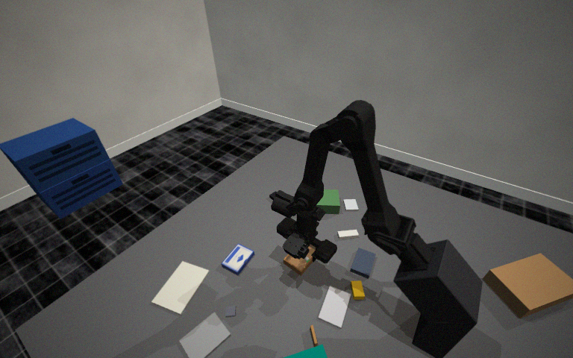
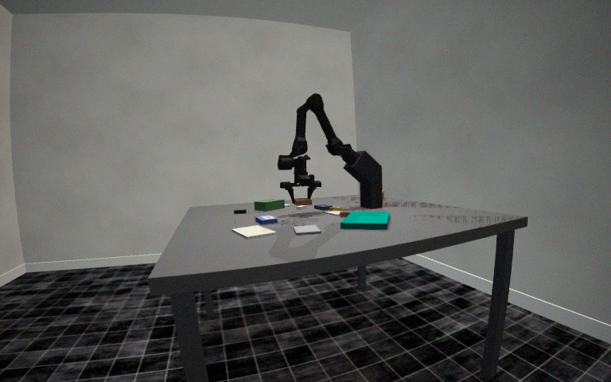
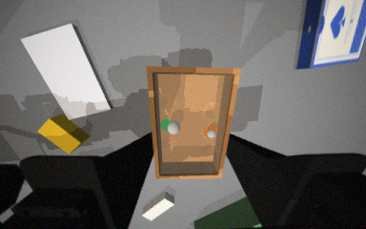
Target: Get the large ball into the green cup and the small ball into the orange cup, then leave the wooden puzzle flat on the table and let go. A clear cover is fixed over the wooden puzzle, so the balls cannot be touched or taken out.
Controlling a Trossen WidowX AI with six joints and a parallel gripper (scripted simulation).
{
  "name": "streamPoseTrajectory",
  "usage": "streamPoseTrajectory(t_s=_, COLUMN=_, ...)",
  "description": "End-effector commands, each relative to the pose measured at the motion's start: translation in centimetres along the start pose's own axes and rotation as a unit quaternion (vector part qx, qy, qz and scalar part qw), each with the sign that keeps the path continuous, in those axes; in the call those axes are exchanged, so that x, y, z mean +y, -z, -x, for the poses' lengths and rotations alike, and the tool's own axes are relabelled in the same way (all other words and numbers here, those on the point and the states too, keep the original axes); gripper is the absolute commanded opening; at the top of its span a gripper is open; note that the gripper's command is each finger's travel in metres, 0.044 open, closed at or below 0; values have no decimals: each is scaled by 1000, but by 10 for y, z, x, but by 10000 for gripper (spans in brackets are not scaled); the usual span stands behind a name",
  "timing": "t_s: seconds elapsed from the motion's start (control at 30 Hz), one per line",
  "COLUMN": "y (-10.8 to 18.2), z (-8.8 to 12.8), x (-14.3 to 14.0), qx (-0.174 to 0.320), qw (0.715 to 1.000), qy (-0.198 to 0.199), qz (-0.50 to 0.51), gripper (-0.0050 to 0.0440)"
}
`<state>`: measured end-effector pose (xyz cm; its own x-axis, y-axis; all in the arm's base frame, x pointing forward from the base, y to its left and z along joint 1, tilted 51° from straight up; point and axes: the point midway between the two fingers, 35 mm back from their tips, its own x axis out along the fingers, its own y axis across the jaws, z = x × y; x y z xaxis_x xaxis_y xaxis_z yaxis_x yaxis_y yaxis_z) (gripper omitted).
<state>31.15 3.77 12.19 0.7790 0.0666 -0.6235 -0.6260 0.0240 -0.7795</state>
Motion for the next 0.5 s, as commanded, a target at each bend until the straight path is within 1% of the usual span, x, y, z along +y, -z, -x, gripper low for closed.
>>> streamPoseTrajectory(t_s=0.0, y=1, z=0, x=0, qx=2, qw=1000, qy=-1, qz=-1, gripper=0)
streamPoseTrajectory(t_s=0.47, y=0, z=0, x=0, qx=5, qw=1000, qy=-5, qz=-1, gripper=0)
